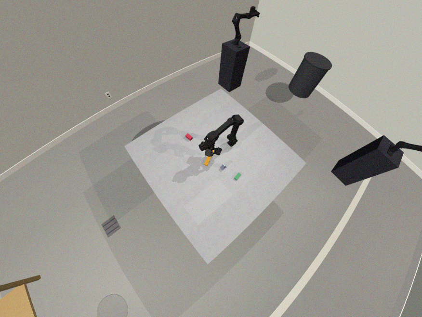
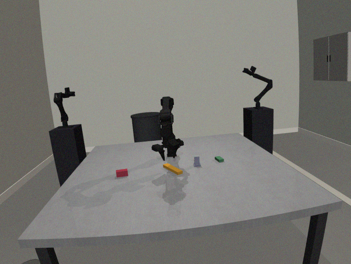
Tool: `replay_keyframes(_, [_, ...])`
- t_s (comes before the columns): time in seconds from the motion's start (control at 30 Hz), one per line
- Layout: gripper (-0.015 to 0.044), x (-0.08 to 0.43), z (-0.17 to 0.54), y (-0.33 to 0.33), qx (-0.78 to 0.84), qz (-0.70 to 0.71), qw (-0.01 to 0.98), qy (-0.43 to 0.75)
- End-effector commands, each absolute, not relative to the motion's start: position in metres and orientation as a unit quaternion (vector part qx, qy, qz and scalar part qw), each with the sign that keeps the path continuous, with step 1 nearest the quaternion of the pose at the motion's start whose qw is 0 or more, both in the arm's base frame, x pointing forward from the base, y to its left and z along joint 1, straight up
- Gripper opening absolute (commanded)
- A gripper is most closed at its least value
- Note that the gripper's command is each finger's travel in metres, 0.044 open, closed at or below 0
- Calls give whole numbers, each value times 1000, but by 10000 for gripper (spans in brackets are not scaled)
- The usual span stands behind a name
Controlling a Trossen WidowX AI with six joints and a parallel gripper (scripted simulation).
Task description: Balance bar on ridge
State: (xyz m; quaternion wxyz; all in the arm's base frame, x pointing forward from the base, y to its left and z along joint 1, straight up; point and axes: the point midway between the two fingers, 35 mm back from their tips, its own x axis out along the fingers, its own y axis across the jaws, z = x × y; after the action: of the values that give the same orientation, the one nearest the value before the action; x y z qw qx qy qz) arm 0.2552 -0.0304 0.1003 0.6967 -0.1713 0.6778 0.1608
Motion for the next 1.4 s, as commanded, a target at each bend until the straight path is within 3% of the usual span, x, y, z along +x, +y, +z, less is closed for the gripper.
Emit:
replay_keyframes(0.0, [315,254,76,-30,-171,165,694,680])
replay_keyframes(1.27, [315,254,45,-30,-171,165,694,680])
replay_keyframes(1.37, [236,254,46,-30,-171,163,693,681])
